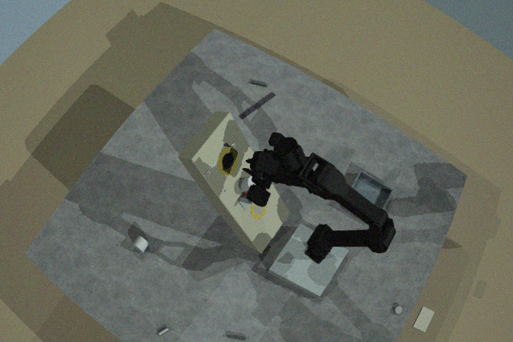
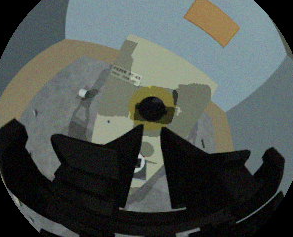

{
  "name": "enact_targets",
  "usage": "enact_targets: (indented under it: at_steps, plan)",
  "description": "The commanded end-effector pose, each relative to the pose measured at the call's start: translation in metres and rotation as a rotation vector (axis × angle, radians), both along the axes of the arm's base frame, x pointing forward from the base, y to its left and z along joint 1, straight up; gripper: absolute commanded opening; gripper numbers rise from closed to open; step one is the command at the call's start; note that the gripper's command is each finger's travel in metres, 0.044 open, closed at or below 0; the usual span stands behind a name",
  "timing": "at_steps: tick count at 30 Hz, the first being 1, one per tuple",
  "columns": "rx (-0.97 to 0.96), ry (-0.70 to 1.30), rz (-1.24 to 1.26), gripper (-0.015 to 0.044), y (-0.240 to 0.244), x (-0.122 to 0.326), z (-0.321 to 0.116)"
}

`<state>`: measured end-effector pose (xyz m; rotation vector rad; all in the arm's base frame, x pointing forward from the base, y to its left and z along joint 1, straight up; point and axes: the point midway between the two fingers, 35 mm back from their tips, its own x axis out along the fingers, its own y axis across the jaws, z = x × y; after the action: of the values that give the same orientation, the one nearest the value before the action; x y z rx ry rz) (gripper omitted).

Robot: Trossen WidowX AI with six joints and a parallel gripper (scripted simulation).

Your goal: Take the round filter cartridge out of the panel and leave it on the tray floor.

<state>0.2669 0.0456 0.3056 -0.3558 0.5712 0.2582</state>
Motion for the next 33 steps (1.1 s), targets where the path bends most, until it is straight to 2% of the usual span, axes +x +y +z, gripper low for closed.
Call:
enact_targets:
  at_steps: [1, 10, 13, 19, 33]
  plan:
    - [0.0, -0.011, 0.001, 0.0143, 0.0, 0.002, 0.008]
    - [-0.001, 0.003, 0.0, 0.0379, 0.0, -0.002, 0.077]
    - [0.035, 0.1, -0.041, 0.0305, -0.002, -0.006, 0.051]
    - [0.142, 0.441, -0.225, 0.0305, -0.011, -0.036, -0.036]
    - [0.144, 0.45, -0.232, 0.0305, -0.01, -0.028, -0.051]
